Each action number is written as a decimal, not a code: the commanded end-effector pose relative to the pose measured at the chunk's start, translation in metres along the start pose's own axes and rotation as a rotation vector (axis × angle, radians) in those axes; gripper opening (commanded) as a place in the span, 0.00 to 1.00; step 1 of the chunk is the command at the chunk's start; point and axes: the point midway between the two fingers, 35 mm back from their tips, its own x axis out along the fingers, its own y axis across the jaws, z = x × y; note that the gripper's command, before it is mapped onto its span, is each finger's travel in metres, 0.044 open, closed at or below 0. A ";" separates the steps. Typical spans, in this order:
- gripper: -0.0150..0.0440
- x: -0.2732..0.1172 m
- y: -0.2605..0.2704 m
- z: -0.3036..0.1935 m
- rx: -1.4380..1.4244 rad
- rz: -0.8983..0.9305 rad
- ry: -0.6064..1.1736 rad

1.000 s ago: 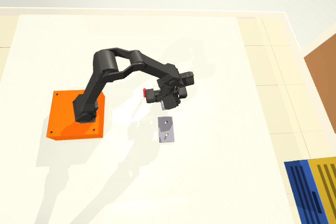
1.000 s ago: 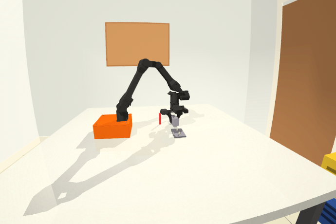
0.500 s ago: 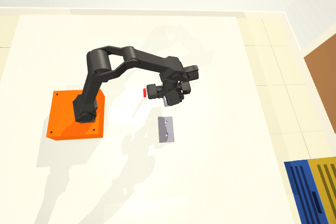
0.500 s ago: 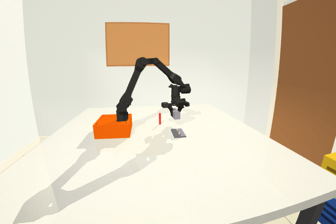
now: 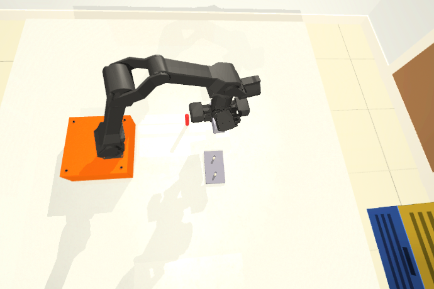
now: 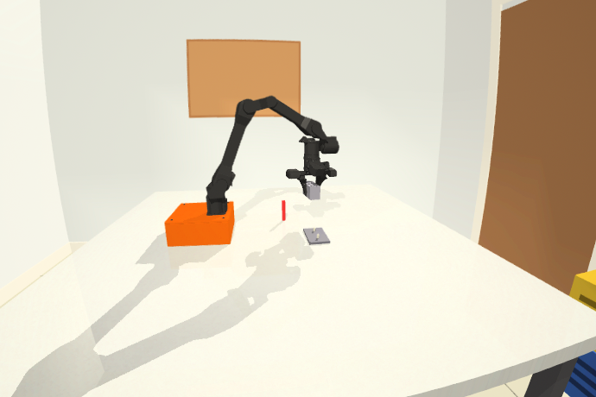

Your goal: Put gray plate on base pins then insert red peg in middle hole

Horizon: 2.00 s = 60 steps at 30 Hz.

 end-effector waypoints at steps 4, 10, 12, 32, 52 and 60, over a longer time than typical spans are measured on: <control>0.25 -0.023 -0.002 0.001 -0.005 0.005 0.003; 0.25 -0.030 -0.003 0.003 -0.004 0.005 0.003; 0.25 -0.027 -0.003 0.008 0.001 0.005 0.002; 0.25 0.006 -0.003 0.064 0.041 0.006 -0.003; 0.25 0.036 -0.016 0.117 0.087 0.004 -0.010; 0.25 0.048 -0.024 0.138 0.106 0.003 -0.011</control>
